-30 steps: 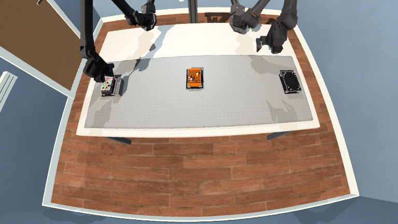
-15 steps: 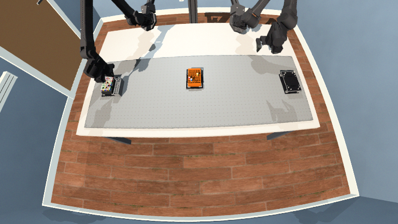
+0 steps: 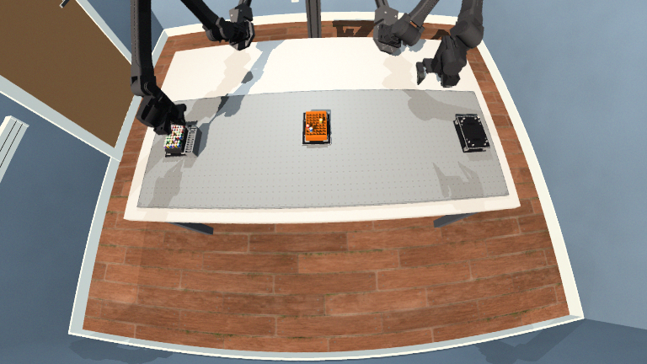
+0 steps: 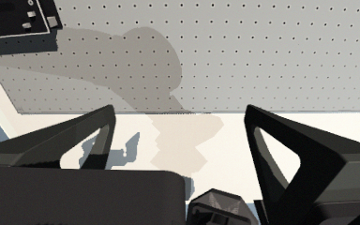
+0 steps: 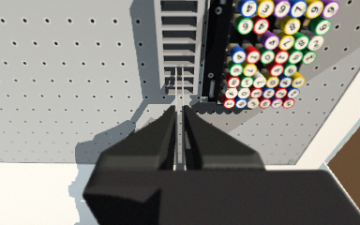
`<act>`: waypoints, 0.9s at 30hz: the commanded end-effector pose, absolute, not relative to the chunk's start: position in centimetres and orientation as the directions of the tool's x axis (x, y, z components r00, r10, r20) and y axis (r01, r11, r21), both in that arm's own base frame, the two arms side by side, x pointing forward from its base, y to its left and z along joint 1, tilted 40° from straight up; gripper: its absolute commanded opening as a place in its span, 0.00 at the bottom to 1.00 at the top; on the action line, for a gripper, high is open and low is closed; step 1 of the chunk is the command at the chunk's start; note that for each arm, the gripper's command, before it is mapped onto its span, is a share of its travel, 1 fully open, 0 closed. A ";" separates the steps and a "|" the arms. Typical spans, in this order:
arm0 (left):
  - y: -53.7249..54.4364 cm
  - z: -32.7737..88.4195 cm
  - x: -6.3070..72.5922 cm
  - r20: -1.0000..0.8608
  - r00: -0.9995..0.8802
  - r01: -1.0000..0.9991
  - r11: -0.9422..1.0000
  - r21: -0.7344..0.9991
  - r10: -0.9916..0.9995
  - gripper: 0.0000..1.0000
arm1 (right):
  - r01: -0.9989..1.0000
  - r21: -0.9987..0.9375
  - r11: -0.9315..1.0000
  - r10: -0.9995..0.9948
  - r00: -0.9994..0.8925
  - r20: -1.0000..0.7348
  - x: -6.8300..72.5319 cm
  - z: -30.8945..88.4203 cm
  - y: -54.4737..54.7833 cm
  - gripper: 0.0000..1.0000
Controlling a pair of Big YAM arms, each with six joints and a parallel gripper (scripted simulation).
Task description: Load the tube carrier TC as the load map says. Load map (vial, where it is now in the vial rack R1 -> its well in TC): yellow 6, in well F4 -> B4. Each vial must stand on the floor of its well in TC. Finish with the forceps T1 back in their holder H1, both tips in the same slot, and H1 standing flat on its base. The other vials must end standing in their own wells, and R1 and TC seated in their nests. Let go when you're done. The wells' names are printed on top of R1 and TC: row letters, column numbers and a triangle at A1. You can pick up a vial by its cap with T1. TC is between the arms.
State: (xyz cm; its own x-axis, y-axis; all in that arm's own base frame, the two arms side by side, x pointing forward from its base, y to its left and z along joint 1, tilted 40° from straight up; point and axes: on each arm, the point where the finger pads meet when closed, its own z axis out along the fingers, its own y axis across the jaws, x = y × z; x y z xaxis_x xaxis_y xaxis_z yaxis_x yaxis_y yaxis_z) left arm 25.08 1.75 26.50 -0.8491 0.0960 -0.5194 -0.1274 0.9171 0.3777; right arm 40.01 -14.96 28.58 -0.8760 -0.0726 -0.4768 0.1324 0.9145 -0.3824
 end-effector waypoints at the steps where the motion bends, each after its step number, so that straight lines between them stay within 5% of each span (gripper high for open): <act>1: 1.5 27.7 25.5 -0.546 -0.834 -0.144 0.920 0.364 0.085 1.00 | 0.141 -0.387 0.911 -0.073 -0.870 -0.488 40.1 28.8 -15.6 0.07; 27: 1.5 27.7 25.5 -0.546 -0.834 -0.144 0.920 0.364 0.085 1.00 | 0.145 -0.388 0.910 -0.074 -0.865 -0.496 40.7 29.0 -15.9 0.07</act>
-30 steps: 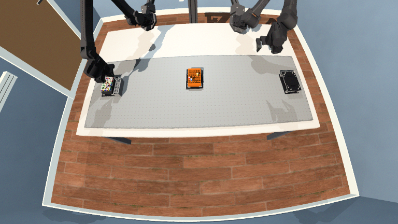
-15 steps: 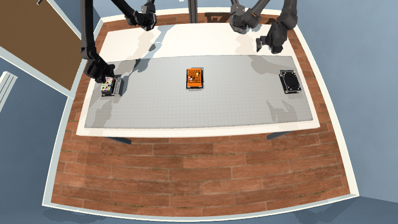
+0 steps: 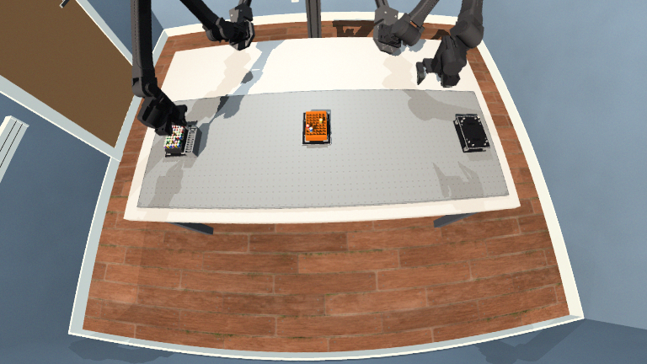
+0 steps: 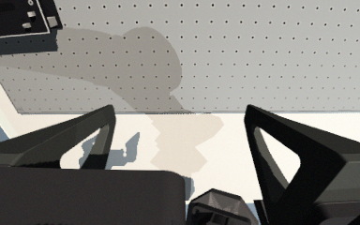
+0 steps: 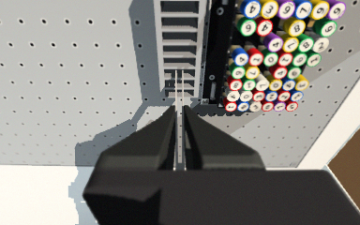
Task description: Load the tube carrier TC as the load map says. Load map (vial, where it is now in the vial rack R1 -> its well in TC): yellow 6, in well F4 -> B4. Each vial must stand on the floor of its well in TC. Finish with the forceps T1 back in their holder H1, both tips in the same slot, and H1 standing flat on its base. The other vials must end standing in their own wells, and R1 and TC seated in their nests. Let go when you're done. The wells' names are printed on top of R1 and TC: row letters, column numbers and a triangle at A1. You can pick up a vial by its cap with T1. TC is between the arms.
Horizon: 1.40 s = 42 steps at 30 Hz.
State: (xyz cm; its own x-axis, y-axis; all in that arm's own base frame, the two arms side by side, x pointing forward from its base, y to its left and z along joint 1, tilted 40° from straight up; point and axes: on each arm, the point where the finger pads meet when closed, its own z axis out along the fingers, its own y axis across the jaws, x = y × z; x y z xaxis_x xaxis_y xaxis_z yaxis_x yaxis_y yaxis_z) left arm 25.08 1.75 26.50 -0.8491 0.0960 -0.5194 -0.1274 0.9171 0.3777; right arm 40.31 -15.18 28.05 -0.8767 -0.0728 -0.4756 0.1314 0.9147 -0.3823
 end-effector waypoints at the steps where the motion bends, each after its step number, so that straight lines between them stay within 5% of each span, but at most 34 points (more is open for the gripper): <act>1: 1.5 27.7 25.5 -0.546 -0.834 -0.144 0.920 0.364 0.085 1.00 | 0.144 -0.388 0.910 -0.074 -0.865 -0.496 40.7 28.9 -15.9 0.07; 42: 1.5 27.7 25.5 -0.546 -0.834 -0.144 0.920 0.364 0.085 1.00 | 0.141 -0.387 0.911 -0.073 -0.870 -0.488 41.0 27.7 -16.2 0.07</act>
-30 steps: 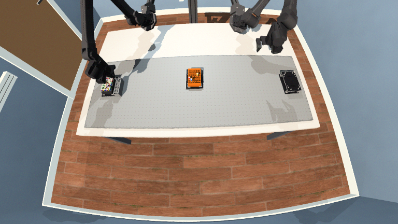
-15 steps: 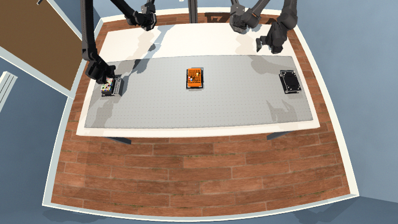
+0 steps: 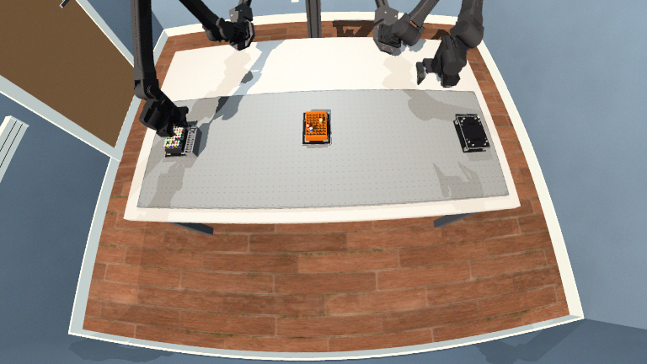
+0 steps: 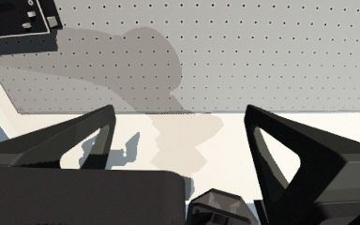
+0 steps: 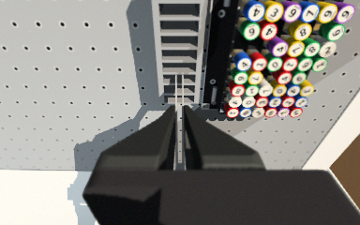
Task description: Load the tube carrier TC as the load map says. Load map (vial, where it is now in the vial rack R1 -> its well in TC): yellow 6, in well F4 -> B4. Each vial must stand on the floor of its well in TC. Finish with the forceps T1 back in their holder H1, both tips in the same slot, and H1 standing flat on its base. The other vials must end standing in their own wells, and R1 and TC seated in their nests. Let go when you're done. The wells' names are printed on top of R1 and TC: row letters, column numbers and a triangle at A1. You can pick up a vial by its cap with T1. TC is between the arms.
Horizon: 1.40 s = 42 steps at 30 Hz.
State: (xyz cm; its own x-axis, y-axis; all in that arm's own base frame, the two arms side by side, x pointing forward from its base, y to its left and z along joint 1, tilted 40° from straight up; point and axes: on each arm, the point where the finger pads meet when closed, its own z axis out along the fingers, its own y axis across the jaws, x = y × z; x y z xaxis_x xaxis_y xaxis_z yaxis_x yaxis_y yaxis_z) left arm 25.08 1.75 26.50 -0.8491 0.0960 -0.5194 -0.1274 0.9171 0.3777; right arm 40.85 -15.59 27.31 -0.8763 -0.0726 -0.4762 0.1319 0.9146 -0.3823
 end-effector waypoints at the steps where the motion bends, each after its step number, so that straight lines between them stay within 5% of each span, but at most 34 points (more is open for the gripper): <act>1: 1.5 27.7 25.5 -0.546 -0.834 -0.144 0.920 0.364 0.085 1.00 | 0.142 -0.388 0.911 -0.073 -0.868 -0.491 41.0 27.8 -16.2 0.07; 42: 1.5 27.7 25.5 -0.546 -0.834 -0.144 0.920 0.364 0.085 1.00 | 0.141 -0.387 0.911 -0.073 -0.870 -0.488 41.4 26.9 -16.6 0.07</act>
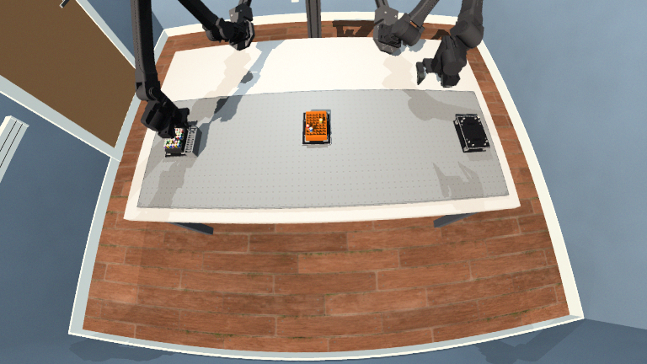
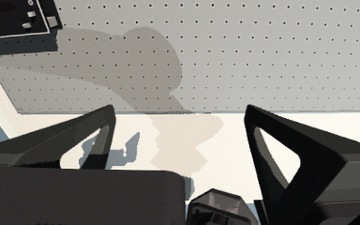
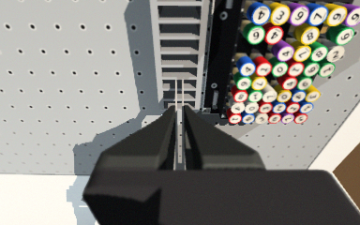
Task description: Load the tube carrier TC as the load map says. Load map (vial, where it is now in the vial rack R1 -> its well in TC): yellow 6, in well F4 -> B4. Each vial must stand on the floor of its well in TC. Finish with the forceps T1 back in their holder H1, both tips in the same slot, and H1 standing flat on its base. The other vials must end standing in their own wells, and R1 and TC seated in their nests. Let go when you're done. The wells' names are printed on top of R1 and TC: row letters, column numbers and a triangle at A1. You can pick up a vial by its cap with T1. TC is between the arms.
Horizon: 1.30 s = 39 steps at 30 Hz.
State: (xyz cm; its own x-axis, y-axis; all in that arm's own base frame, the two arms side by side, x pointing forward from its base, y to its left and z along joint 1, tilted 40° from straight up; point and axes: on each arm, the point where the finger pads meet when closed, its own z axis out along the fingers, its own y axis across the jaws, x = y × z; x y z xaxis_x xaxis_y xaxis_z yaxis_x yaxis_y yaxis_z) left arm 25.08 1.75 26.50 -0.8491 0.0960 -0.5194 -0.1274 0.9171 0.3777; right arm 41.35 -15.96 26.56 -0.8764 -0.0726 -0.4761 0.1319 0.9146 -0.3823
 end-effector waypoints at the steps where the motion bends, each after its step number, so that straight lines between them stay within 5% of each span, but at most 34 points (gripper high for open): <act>1: 1.5 27.7 25.5 -0.546 -0.834 -0.144 0.920 0.364 0.085 1.00 | 0.146 -0.388 0.910 -0.075 -0.862 -0.501 41.2 27.8 -16.4 0.07; 14: 1.5 27.7 25.5 -0.546 -0.834 -0.144 0.920 0.364 0.085 1.00 | 0.142 -0.385 0.912 -0.077 -0.863 -0.500 41.7 27.9 -16.1 0.07; 27: 1.5 27.7 25.5 -0.546 -0.834 -0.144 0.920 0.364 0.085 1.00 | 0.142 -0.385 0.912 -0.077 -0.863 -0.500 41.7 27.9 -16.1 0.24; 39: 1.5 27.7 25.5 -0.546 -0.834 -0.144 0.920 0.364 0.085 1.00 | 0.151 -0.385 0.910 -0.081 -0.848 -0.524 41.3 30.1 -15.5 0.24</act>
State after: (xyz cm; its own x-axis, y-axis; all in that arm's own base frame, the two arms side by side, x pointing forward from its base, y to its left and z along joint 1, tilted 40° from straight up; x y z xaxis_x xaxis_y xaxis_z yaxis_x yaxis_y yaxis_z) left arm 25.08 1.75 26.50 -0.8491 0.0960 -0.5194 -0.1274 0.9171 0.3777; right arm 41.17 -15.91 26.62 -0.8776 -0.0723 -0.4740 0.1309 0.9148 -0.3820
